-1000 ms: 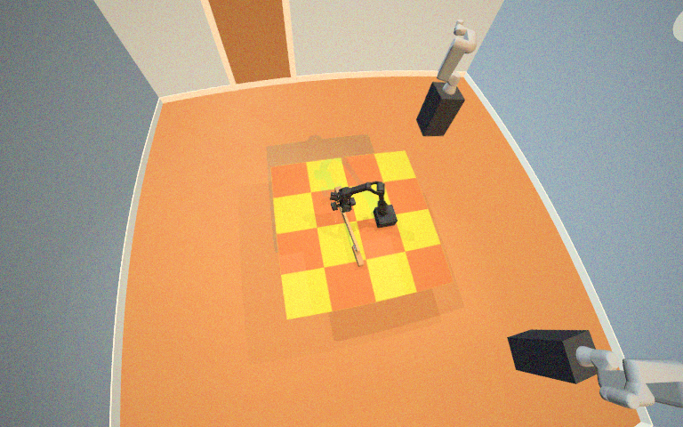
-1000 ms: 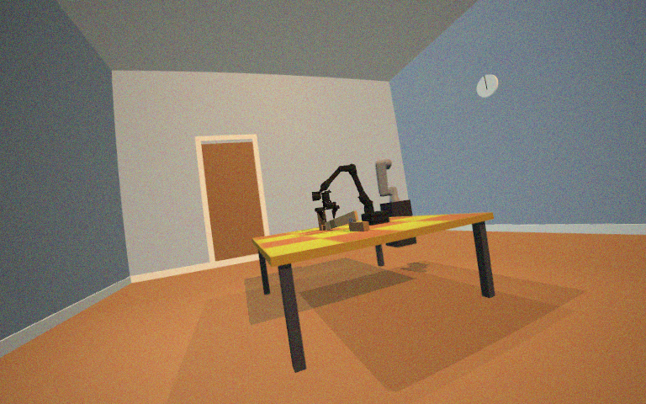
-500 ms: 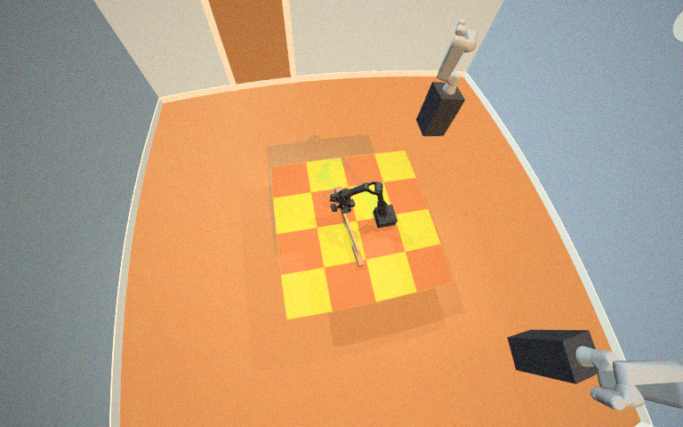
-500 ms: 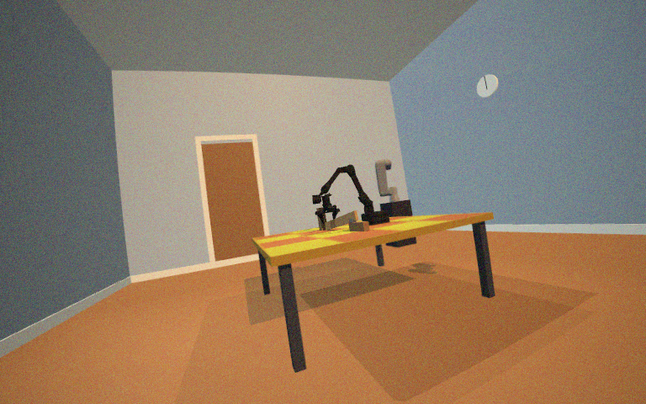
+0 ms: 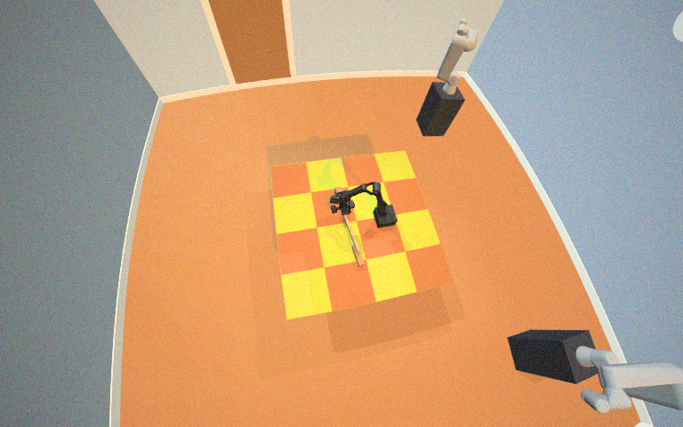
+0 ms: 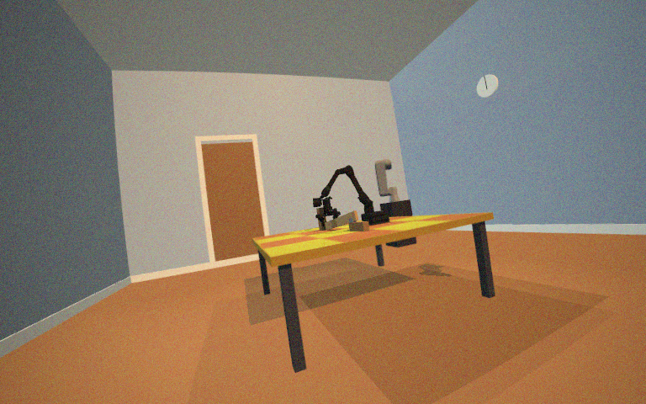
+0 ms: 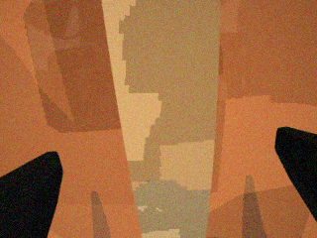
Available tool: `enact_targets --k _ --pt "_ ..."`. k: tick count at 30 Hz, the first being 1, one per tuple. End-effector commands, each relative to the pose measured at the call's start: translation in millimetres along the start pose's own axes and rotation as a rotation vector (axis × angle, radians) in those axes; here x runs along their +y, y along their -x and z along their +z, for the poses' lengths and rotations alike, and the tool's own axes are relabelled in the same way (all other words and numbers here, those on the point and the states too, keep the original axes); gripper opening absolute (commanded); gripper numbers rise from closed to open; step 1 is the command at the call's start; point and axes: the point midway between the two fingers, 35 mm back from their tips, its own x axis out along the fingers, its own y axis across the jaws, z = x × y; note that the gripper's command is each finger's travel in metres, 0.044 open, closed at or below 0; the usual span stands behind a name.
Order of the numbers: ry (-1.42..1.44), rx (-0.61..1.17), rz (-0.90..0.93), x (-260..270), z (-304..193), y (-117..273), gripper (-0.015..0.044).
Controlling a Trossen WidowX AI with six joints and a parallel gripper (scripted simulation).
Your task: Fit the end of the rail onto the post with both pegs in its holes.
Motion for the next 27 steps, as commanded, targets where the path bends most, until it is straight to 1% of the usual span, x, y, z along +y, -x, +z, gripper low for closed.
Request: enact_targets --k 1,5,19,26,27 --pt "-0.005 -0.008 0.006 2.7 2.2 -7.9 0.0440" --pt "-0.005 -0.008 0.006 3.1 2.5 -11.7 0.0440" --pt "-0.005 -0.008 0.006 3.1 2.5 -11.7 0.0072" --pt "-0.005 -0.008 0.006 3.1 2.5 -11.7 0.0026" --pt "-0.005 -0.008 0.006 3.1 2.5 -11.7 0.0000"
